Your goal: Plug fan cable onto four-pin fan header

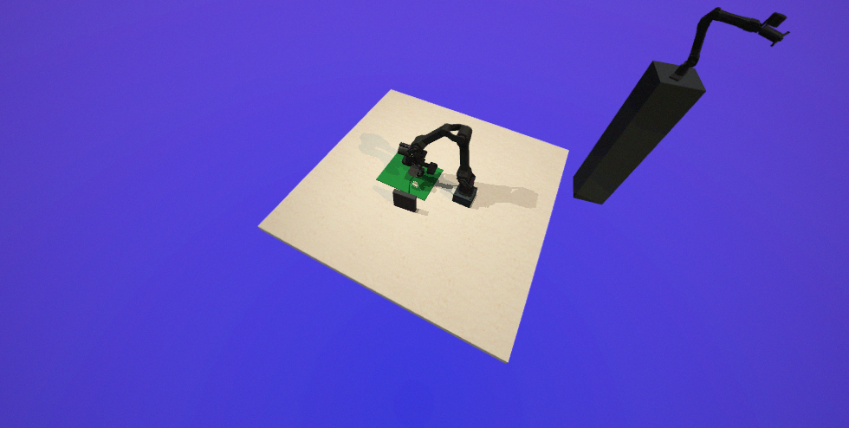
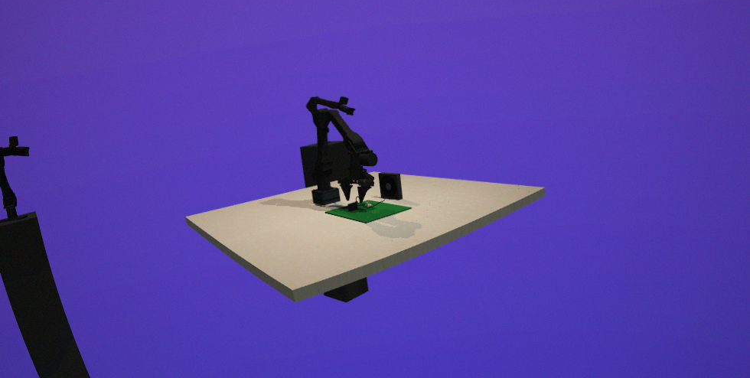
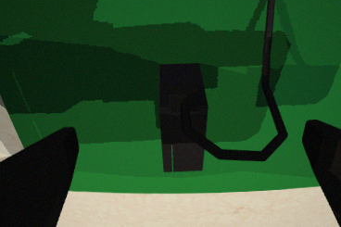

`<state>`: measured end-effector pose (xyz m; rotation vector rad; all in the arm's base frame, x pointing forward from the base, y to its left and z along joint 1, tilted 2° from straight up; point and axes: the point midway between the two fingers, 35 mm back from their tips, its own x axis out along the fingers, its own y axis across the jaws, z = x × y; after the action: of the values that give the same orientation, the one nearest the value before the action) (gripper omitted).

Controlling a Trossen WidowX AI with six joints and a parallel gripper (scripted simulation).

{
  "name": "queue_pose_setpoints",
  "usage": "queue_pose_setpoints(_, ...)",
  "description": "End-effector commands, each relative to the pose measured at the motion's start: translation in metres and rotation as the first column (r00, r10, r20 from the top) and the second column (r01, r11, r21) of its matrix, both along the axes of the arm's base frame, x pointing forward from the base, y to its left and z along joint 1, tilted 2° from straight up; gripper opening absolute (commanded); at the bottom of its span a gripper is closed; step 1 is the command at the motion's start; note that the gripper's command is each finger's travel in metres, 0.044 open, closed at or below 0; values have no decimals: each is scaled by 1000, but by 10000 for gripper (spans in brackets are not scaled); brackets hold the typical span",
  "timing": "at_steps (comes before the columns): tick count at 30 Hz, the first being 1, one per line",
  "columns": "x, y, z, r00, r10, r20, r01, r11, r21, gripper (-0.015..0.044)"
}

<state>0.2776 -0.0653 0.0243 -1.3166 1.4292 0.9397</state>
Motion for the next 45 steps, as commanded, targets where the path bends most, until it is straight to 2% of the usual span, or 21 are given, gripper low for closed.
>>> queue_pose_setpoints(1, -2, -1, -9, 1000, 4, -10, -4, 1000, -5, 440)
queue_pose_setpoints(13, -2, -1, -18, 1000, 4, -10, -4, 1000, -5, 440)
queue_pose_setpoints(21, -1, 0, -16, 1000, 0, -5, 0, 1000, 0, 230)
queue_pose_setpoints(45, -1, 0, -16, 1000, 0, -5, 0, 1000, 0, 70)
